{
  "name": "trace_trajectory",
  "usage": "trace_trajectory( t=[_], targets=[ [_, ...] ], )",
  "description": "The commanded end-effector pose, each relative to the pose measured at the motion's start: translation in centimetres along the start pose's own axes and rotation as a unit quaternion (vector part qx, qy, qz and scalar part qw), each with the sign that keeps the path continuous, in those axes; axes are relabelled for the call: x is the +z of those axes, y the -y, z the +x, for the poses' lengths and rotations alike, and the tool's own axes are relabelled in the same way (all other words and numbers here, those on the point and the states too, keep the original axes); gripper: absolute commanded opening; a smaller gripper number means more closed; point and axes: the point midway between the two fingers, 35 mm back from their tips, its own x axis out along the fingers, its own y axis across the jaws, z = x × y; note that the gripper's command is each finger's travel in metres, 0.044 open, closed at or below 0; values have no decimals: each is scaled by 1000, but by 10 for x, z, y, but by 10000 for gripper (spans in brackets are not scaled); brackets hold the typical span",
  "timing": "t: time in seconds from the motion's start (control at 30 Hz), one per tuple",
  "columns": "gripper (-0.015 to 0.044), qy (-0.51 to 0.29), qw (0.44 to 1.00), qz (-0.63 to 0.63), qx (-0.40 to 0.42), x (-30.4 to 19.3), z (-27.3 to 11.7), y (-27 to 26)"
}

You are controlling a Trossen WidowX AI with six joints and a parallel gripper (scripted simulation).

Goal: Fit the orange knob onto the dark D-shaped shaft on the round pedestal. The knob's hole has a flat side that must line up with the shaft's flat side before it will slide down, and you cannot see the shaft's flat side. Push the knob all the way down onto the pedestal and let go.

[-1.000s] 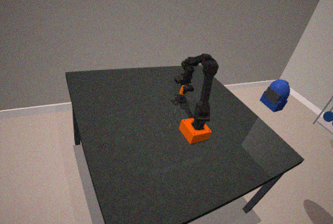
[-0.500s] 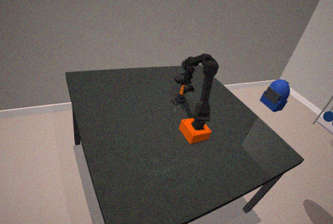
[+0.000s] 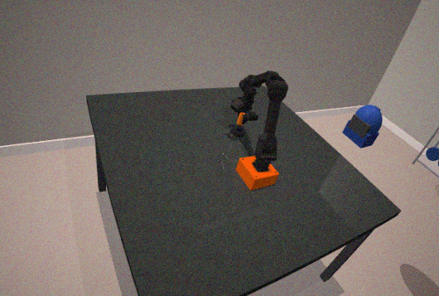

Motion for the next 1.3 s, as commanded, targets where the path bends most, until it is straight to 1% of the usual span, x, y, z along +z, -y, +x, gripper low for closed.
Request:
trace_trajectory(
  t=[0.0, 0.6, 0.8, 0.9, 1.03, 1.27],
  targets=[
    [0, -1, 1000, -6, -2, 0, 1, 1],
    [0, -1, 1000, -6, -2, -2, 3, 0],
    [0, -1, 1000, -6, -2, -3, -3, 0],
    [0, -2, 999, -33, -2, -3, -3, 0],
    [0, -2, 994, -106, -2, -2, -3, 1],
    [0, -1, 994, -111, -2, 1, 0, 1]
  ],
)
